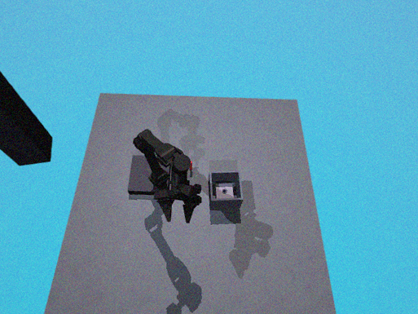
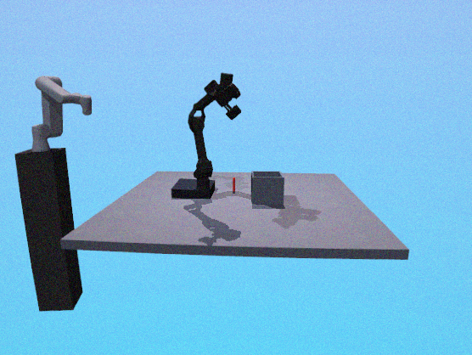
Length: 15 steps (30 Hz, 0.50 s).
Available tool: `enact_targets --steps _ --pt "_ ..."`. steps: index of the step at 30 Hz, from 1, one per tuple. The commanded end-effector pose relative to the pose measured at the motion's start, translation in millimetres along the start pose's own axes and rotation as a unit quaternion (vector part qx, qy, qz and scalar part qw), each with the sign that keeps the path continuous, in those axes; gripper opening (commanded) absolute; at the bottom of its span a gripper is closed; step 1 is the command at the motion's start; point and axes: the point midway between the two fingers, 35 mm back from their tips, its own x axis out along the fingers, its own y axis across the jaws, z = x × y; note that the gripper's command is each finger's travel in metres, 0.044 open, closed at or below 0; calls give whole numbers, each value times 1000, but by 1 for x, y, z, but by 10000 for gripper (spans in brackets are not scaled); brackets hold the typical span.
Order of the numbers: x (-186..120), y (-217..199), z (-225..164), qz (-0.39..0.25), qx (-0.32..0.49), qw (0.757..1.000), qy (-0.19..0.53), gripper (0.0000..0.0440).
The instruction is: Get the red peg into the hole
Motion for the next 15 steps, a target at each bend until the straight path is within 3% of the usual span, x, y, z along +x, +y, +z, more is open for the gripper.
enact_targets --steps 1,15 --pt "-7 21 10 41 39 998 -23 440" --pt "-50 99 41 208 170 961 -68 440"
